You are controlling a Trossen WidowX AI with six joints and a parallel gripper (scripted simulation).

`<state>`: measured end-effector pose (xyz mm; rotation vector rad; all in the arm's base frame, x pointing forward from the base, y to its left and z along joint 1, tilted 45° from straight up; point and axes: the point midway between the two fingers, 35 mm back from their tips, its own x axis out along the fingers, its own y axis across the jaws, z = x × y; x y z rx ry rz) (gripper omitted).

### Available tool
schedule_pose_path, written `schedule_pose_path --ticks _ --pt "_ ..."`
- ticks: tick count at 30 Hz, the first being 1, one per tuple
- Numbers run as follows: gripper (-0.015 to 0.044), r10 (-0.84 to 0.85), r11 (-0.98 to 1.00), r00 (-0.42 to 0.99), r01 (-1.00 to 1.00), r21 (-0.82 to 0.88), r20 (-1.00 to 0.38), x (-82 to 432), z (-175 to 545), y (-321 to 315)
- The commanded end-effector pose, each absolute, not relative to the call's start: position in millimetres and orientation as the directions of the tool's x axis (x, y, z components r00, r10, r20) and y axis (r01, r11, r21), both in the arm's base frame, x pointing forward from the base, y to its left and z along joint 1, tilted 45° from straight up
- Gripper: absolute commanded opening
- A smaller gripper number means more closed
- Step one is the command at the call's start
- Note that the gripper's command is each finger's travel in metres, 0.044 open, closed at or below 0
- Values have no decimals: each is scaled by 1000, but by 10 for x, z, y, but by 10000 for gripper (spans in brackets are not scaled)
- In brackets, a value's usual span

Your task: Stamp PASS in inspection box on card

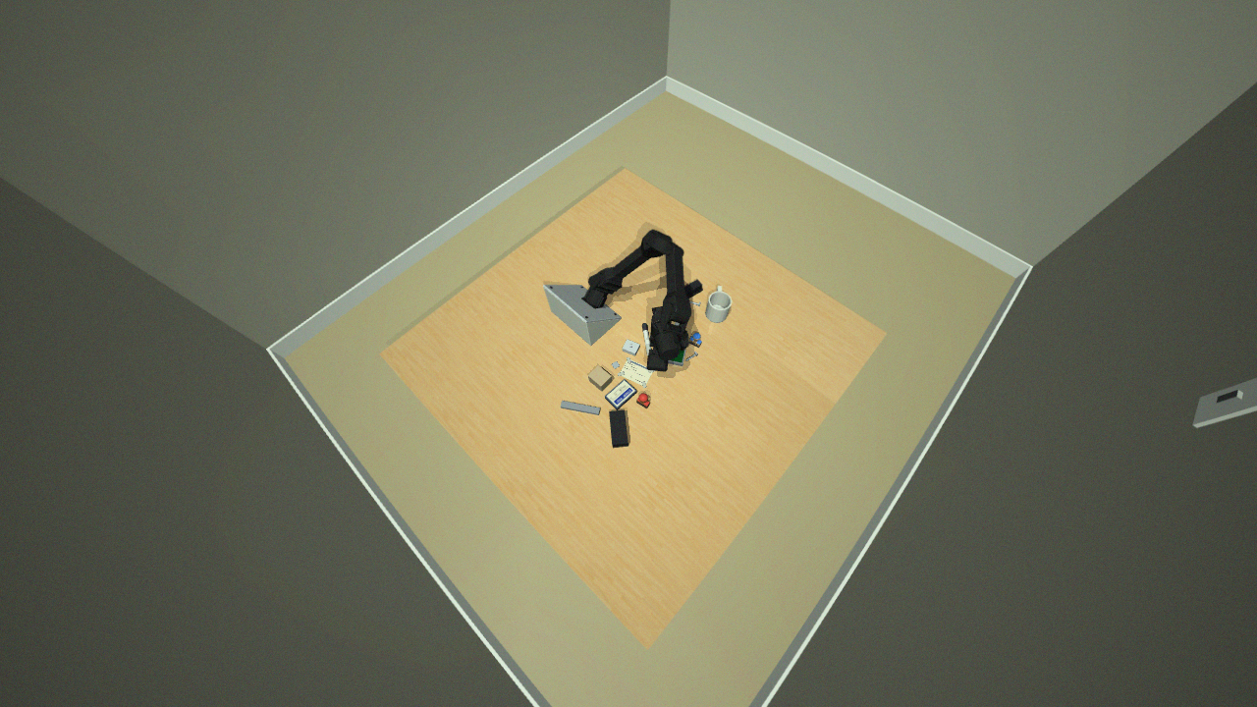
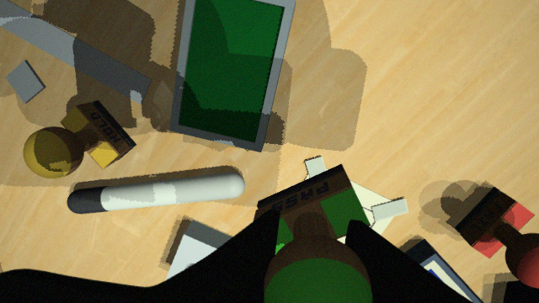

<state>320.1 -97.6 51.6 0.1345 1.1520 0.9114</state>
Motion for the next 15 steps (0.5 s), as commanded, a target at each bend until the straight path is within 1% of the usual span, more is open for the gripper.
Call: schedule_pose_path --ticks 1,15 --pt "0 678 601 99 -646 471 -728 3157 404 -1074" --pt "0 682 397 102 -884 248 -724 2994 104 -1351"
